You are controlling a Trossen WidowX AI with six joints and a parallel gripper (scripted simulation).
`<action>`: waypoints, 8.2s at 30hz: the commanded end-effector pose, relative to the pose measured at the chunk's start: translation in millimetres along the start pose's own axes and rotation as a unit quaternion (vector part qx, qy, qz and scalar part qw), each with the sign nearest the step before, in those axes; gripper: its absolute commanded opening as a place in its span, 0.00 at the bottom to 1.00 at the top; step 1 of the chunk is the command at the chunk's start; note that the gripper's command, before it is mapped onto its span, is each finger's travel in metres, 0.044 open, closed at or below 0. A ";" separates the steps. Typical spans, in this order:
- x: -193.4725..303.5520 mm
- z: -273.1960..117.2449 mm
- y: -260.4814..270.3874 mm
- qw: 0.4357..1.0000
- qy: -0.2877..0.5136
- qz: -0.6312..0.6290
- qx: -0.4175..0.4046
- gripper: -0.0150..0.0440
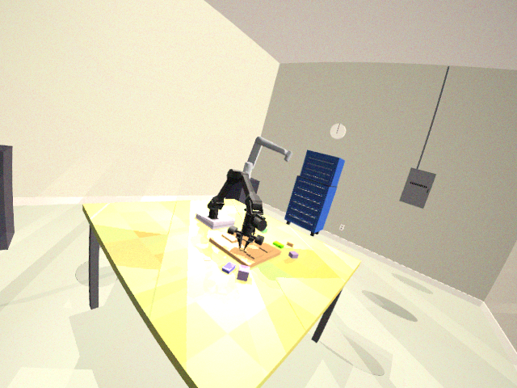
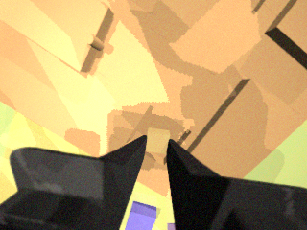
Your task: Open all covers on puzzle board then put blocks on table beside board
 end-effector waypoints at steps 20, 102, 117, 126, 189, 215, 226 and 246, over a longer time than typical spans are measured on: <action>-0.7 -32.4 -0.7 1.000 0.003 -0.001 0.002 0.39; 111.7 -55.8 129.3 1.000 0.008 -0.001 -0.004 0.39; 113.3 -31.0 128.6 1.000 0.008 -0.001 -0.004 0.39; 113.5 -16.2 128.8 1.000 0.008 -0.001 -0.004 0.39; 111.0 -32.4 130.1 1.000 0.007 0.000 -0.003 1.00; 39.3 -53.0 64.4 0.976 0.007 0.215 0.003 0.25; -15.4 -52.6 29.7 0.930 0.003 0.368 0.006 0.25; -125.1 -49.6 -6.8 0.783 -0.004 0.622 0.002 0.25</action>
Point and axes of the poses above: the point midway between the two fingers, 35 mm back from their tips, its own z axis out along the fingers, its own y axis across the jaws, x = y × z, the point moved 10 cm from there along -z, back along the fingers, and after that the axes turned 11 degrees about z, right-handed, at the moved point
